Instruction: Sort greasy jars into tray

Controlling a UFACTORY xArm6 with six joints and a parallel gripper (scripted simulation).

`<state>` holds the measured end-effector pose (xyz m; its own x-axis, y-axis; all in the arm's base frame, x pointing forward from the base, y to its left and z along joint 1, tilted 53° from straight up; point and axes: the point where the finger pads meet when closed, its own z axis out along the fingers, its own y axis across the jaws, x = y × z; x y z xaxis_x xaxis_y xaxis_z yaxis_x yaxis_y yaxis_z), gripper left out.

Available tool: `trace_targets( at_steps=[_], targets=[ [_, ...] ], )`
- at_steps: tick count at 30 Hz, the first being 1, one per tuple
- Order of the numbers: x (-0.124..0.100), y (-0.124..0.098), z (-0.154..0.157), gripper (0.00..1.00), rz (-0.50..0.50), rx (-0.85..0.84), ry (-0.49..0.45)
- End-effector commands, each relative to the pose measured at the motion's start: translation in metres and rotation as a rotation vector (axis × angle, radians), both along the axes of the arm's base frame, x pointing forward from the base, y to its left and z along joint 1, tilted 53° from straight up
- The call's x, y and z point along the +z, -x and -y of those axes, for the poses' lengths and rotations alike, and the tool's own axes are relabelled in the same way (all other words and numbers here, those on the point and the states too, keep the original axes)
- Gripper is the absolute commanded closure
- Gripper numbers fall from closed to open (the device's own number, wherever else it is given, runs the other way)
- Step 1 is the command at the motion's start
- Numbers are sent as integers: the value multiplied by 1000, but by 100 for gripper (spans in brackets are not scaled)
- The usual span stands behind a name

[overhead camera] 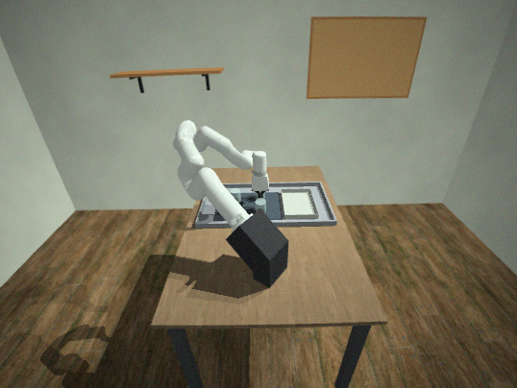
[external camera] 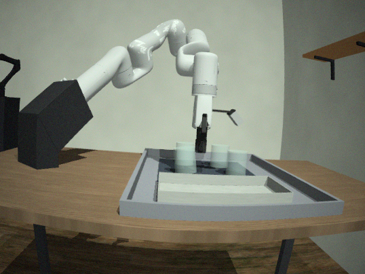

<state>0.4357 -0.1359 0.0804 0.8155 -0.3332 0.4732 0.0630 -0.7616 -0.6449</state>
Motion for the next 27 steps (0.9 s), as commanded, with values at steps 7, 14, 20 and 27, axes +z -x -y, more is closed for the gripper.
trace_targets(
  at_steps=[7,14,20,27],
  targets=[
    [4,-11,3,100,1,-1,1],
    [7,-23,5,100,1,-1,1],
    [7,-23,5,100,1,-1,1],
    [7,-23,5,100,1,-1,1]
  ],
)
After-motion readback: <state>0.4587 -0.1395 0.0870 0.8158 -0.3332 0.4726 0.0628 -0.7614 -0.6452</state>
